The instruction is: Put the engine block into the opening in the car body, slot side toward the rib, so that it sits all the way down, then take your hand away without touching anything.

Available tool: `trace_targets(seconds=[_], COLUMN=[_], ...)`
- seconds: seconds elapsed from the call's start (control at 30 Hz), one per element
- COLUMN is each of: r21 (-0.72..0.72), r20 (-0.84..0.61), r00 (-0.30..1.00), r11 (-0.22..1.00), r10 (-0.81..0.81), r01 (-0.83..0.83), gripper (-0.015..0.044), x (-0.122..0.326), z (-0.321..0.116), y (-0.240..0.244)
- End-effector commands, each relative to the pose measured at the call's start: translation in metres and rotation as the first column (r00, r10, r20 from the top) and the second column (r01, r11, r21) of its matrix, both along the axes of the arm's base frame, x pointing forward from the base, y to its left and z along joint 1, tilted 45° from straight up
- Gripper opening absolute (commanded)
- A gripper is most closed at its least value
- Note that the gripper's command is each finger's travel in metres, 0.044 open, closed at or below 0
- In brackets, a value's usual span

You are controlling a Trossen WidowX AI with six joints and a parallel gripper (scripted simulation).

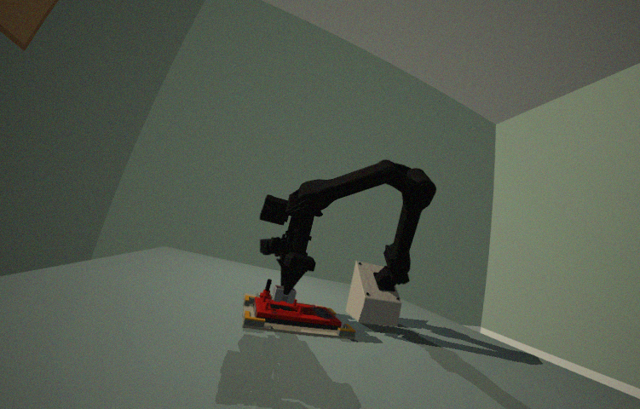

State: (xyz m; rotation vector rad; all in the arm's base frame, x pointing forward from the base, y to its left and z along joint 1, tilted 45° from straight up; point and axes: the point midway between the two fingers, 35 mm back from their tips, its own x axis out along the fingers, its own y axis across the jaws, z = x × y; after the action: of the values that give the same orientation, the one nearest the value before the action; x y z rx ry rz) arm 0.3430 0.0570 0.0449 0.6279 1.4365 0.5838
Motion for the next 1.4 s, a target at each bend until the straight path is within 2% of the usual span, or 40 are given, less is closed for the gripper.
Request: trace_targets(seconds=[0.0, 1.37], r21=[0.005, 0.006], r20=[-0.004, -0.006], r00=[1.000, 1.000], r11=[1.000, 1.000], r10=[-0.002, -0.005], r01=[0.002, 0.005], gripper=[0.0159, 0.0159], x=[-0.0009, -0.0004], z=[-0.0013, -0.0087], y=[0.0012, 0.0087])
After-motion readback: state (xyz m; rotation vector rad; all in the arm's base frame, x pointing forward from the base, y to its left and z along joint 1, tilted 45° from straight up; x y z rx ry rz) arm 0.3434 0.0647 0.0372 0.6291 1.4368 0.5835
